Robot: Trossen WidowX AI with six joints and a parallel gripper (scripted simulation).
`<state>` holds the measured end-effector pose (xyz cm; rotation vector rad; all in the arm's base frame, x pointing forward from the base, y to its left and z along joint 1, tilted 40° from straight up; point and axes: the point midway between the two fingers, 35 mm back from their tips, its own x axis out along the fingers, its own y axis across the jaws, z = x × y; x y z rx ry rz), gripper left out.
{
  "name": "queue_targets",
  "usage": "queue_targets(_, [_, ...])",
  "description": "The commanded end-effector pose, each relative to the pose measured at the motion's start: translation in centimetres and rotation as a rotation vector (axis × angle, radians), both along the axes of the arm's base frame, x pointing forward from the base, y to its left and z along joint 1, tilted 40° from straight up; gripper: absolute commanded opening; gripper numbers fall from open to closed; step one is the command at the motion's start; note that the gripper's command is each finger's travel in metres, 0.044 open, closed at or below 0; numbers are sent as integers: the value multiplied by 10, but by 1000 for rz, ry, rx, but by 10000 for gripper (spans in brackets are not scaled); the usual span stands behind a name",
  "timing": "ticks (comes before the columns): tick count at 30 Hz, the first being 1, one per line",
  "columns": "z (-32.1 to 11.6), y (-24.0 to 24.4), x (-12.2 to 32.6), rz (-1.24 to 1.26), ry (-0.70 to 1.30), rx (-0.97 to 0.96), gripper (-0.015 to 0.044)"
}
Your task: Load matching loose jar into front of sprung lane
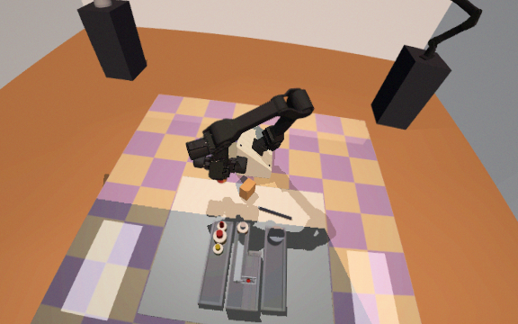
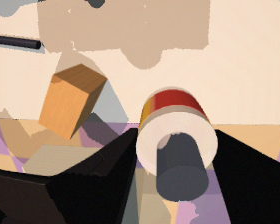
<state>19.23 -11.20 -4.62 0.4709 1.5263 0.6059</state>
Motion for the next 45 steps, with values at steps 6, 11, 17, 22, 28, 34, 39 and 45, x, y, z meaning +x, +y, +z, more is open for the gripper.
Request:
queue_targets(6, [4,12,19,51,-31,-25,0])
queue_targets(11, [7,27,38,46,-33,-31,0])
queue_targets(17, [13,49,61,35,-30,-30,0])
queue_targets(22, [19,71,77,27,-28,-22,0])
queue_targets(28, [27,100,95,21,-22,-6,0])
queue_targets(34, [34,124,105,19,-15,12,0])
queue_targets(39, [30,127,105,19,-15,12,0])
queue_targets(45, [16,140,103,19,-15,13,0])
